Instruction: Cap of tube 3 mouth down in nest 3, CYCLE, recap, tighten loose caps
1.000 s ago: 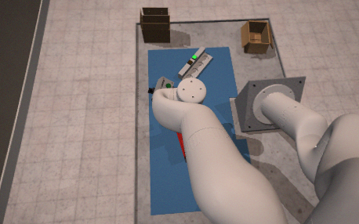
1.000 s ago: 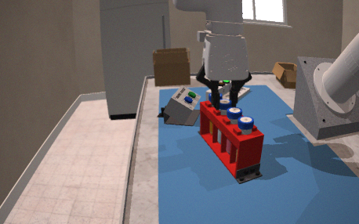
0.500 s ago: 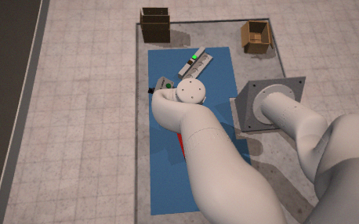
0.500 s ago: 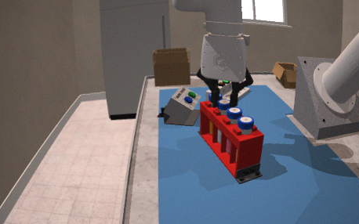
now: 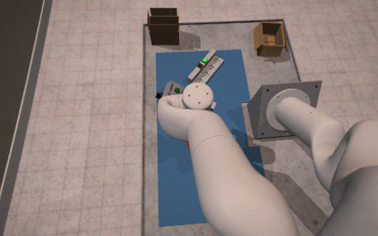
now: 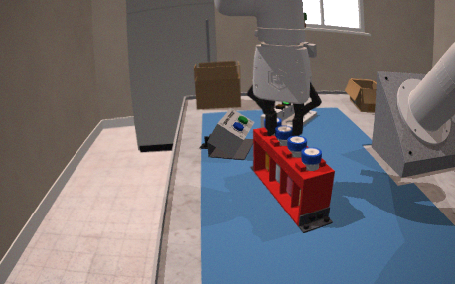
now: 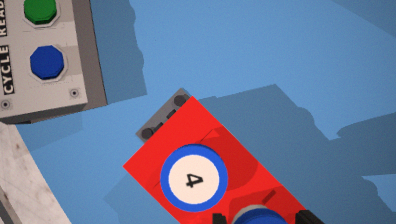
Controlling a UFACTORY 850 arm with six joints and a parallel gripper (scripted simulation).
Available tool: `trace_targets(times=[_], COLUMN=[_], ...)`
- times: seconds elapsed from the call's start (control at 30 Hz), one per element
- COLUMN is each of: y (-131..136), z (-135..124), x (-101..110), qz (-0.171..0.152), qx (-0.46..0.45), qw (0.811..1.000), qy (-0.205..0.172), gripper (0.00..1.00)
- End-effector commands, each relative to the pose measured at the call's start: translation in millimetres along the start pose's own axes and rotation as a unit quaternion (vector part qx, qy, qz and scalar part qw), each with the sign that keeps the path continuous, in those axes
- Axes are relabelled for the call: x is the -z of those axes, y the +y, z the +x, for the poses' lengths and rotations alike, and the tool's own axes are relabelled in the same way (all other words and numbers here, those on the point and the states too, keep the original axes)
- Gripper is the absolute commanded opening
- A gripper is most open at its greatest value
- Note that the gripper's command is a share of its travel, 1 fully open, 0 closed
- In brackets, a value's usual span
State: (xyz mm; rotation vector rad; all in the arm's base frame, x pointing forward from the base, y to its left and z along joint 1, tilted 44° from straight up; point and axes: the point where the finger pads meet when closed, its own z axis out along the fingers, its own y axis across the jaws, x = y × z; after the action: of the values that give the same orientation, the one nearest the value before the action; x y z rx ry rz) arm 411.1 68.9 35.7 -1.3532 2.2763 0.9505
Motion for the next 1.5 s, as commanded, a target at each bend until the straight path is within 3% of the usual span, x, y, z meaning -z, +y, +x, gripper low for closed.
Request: trace_targets(times=[0.0,0.1,0.27,0.37,0.43,0.5,0.6,0.63,0.67,0.7,0.73,0.77,0.83,0.9,0.93,0.97,1.0,1.07,1.4,1.43,1.47], y=[-0.5,-0.6,-0.6,-0.6,-0.6,-0.6,-0.6,-0.6,-0.6,-0.6,-0.6,-0.6,-0.6,-0.6,-0.6,-0.6,-0.6,-0.6,-0.6,-0.5,-0.5], z=[-0.2,-0.2,-0.2,-0.3,-0.2,-0.3,-0.2,-0.3,-0.2,-0.3,-0.2,-0.3,-0.3,-0.3,-0.2,-0.3,-0.2,-0.3,-0.2,-0.2,-0.2], x=[0.6,1.1,1.1,1.2,1.1,1.2,1.1,1.2,1.1,1.2,1.1,1.2,1.2,1.2,1.1,1.2,1.1,1.2,1.1,1.1,1.1], qz=[0.001,0.001,0.001,0.000,0.001,0.000,0.001,0.000,0.001,0.001,0.001,0.001,0.001,0.001,0.001,0.000,0.001,0.000,0.000,0.000,0.000], qx=[0.000,0.125,0.166,0.282,0.288,0.359,0.405,0.440,0.443,0.480,0.480,0.516,0.516,0.585,0.585,0.619,0.619,0.668,0.674,0.674,0.674], qw=[1.000,0.992,0.986,0.959,0.958,0.933,0.914,0.898,0.897,0.877,0.877,0.857,0.857,0.811,0.811,0.786,0.786,0.744,0.739,0.739,0.739], qy=[0.000,0.000,0.000,0.000,0.000,0.000,0.000,0.000,0.000,0.000,0.000,0.000,0.000,0.000,0.000,0.000,0.000,0.001,0.000,0.000,0.000], gripper=[0.46,0.46,0.46,0.46,0.46,0.46,0.46,0.46,0.46,0.46,0.46,0.46,0.46,0.46,0.46,0.46,0.46,0.46,0.46,0.00,0.00])
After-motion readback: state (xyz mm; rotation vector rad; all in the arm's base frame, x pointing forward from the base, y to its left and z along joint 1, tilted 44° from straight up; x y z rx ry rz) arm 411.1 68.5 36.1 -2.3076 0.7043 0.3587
